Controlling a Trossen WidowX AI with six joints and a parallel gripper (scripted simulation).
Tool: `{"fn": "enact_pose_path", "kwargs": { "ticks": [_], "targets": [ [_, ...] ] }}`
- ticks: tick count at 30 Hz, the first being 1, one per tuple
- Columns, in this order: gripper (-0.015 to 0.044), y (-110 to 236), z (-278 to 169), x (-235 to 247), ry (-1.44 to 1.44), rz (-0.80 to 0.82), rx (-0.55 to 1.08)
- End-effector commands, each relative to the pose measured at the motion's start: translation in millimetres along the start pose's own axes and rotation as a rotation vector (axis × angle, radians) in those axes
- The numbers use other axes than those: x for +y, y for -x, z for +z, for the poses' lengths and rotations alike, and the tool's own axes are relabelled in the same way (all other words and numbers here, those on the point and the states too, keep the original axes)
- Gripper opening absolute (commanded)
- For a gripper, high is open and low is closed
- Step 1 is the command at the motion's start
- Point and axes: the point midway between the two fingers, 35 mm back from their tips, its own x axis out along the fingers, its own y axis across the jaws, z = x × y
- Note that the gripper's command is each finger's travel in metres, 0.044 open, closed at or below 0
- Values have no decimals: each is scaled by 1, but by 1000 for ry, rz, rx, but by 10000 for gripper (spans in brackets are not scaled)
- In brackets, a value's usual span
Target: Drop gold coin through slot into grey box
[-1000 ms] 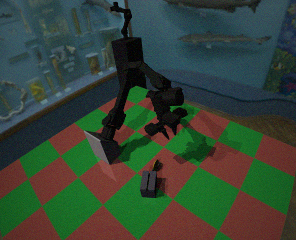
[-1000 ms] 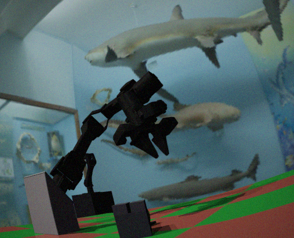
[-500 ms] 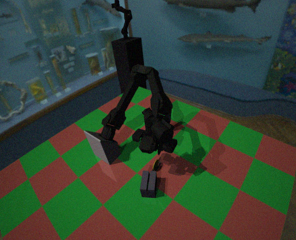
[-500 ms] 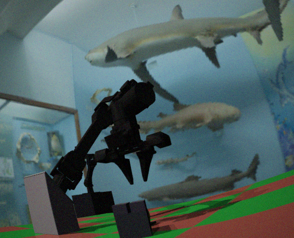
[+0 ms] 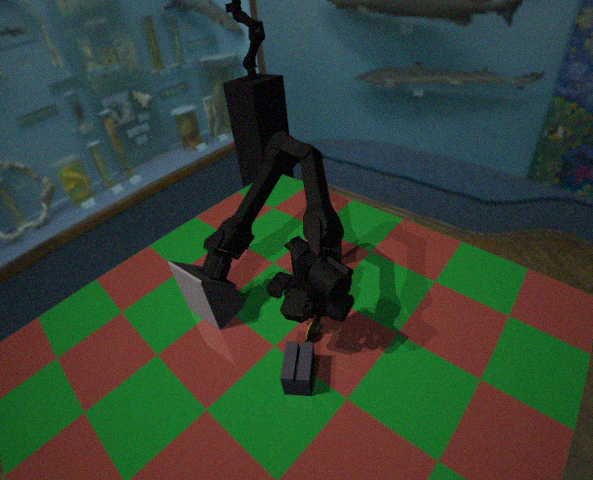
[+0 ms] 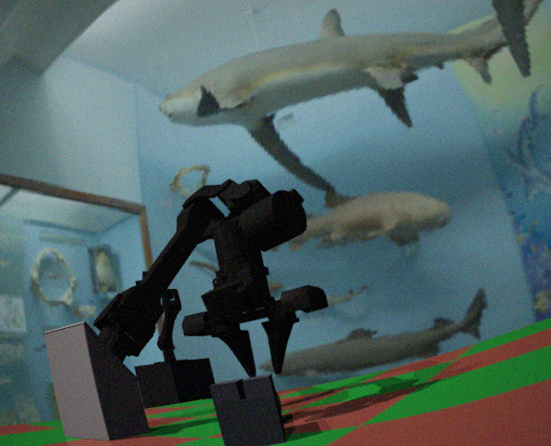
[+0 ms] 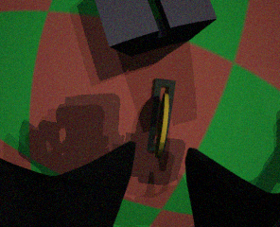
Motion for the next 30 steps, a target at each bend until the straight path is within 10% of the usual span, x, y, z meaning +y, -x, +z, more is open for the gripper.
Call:
{"fn": "enact_pose_path", "kwargs": {
  "ticks": [1,30],
  "targets": [
    [161,-7,1,-1,-7,-6,6],
    [161,-54,0,-1,-8,-5,8]
  ]
}}
